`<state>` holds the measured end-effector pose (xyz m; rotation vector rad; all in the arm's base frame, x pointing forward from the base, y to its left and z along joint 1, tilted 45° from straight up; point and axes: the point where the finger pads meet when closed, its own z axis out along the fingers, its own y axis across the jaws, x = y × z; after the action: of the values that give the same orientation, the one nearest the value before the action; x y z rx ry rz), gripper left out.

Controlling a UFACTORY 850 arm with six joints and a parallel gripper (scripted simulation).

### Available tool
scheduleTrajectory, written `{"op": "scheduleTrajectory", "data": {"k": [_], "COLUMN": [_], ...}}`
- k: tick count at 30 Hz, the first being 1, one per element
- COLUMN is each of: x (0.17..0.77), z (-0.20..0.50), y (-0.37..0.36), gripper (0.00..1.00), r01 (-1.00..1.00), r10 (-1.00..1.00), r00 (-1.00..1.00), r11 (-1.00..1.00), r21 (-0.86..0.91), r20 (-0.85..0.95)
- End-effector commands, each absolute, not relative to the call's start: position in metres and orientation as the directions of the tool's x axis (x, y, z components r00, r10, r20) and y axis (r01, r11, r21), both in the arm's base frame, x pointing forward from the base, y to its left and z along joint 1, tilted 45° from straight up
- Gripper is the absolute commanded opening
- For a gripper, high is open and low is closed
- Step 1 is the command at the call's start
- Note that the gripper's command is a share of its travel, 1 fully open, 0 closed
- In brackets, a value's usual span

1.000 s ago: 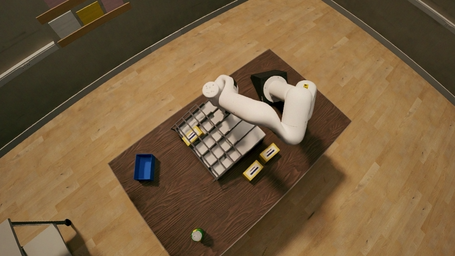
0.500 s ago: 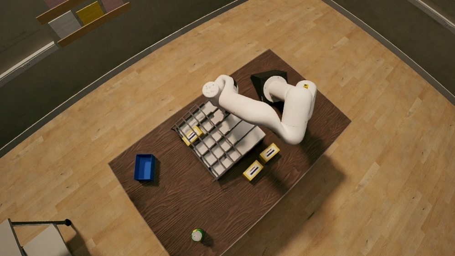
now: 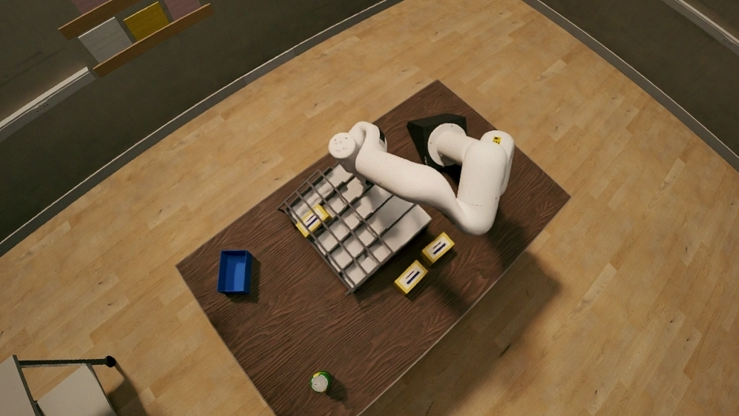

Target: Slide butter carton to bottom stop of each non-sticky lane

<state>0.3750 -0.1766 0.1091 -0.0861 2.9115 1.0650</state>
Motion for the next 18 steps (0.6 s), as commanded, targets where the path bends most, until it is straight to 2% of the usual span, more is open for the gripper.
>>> {"op": "scheduleTrajectory", "data": {"k": [1, 18], "x": [0.3753, 0.3753], "z": [0.1094, 0.1094], "y": [-0.1773, -0.1773], "gripper": [0.83, 0.84], "r01": [-0.066, -0.066], "r10": [-0.038, -0.038], "r00": [-0.998, -0.998], "r11": [0.763, 0.763], "r21": [0.643, 0.643], "r20": [-0.058, -0.058]}}
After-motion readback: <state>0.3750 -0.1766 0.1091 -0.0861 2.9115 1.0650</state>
